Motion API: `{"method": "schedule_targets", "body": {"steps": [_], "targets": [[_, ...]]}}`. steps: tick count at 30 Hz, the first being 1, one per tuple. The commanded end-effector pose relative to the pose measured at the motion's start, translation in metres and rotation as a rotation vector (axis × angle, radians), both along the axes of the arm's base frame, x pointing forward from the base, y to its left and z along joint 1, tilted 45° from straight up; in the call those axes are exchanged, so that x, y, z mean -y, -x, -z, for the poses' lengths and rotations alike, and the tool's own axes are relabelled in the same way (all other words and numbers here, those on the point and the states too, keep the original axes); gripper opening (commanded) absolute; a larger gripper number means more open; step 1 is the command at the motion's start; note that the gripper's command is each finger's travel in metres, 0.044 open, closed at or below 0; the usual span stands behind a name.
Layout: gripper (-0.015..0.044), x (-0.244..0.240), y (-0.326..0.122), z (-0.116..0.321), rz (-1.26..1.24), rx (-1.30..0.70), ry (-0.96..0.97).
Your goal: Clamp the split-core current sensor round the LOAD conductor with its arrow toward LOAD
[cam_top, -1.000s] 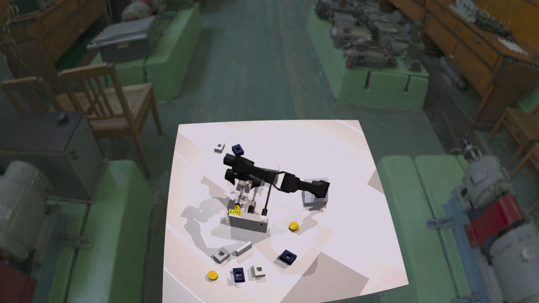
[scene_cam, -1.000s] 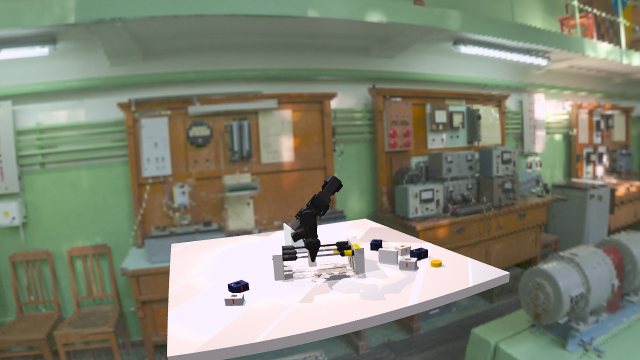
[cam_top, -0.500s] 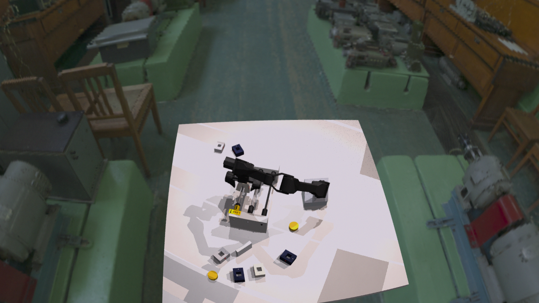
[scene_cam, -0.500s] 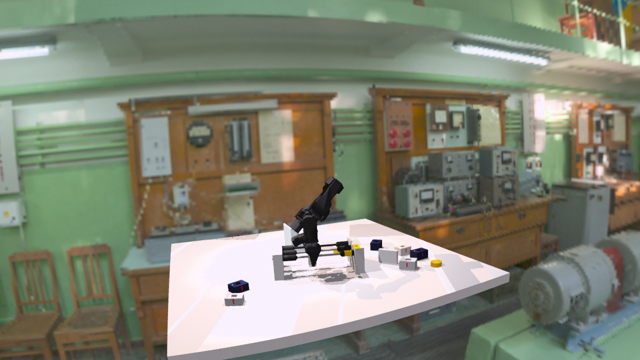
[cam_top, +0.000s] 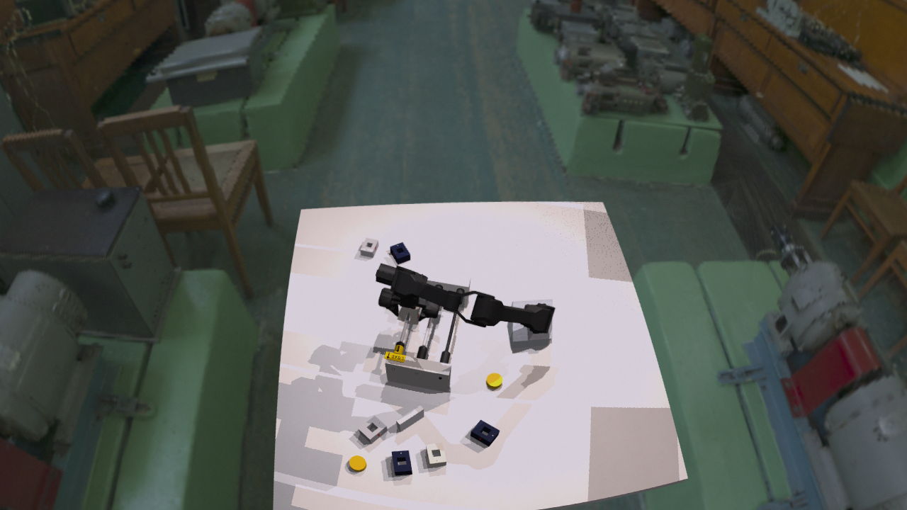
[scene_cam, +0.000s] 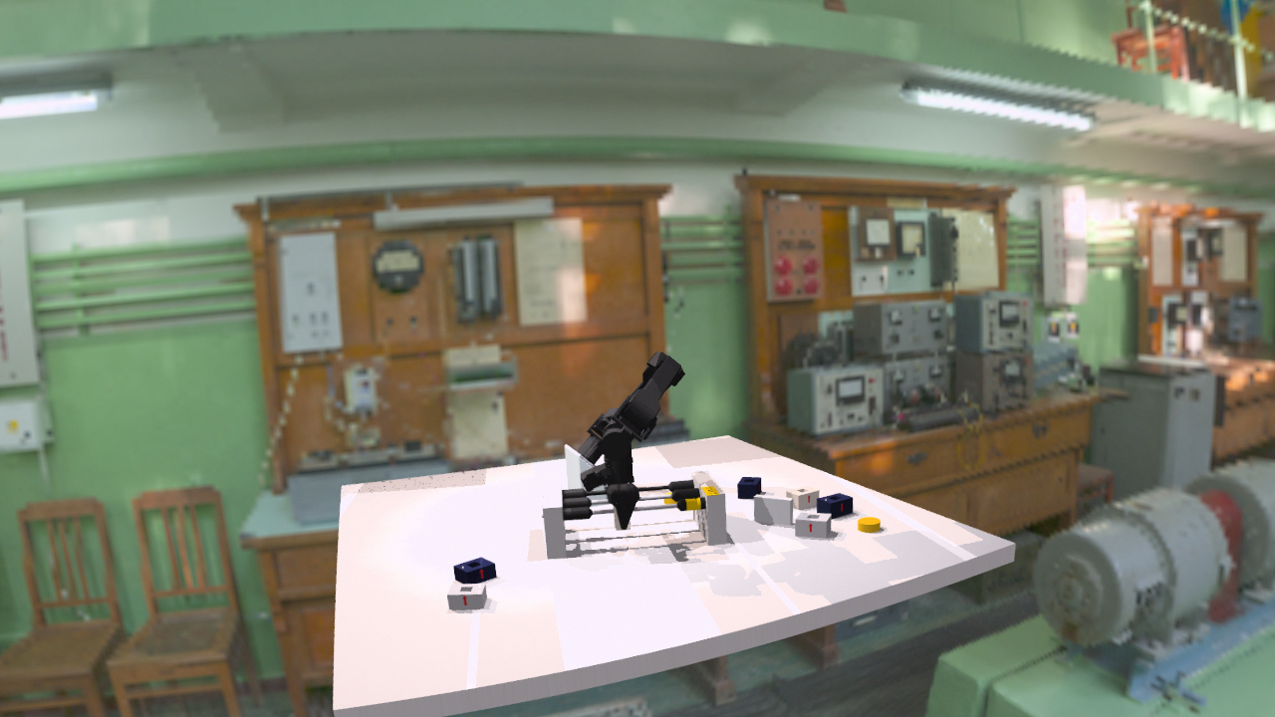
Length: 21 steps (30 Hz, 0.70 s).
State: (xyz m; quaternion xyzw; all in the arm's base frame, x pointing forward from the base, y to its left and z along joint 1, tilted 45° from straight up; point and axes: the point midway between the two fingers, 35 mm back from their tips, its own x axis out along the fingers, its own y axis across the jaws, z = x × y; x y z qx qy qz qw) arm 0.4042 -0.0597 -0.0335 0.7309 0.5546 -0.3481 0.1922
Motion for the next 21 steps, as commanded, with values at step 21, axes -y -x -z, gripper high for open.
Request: {"method": "schedule_targets", "body": {"steps": [21], "targets": [[0.0082,0.002,-0.0008,-0.0007,0.046,0.042,0.022]]}}
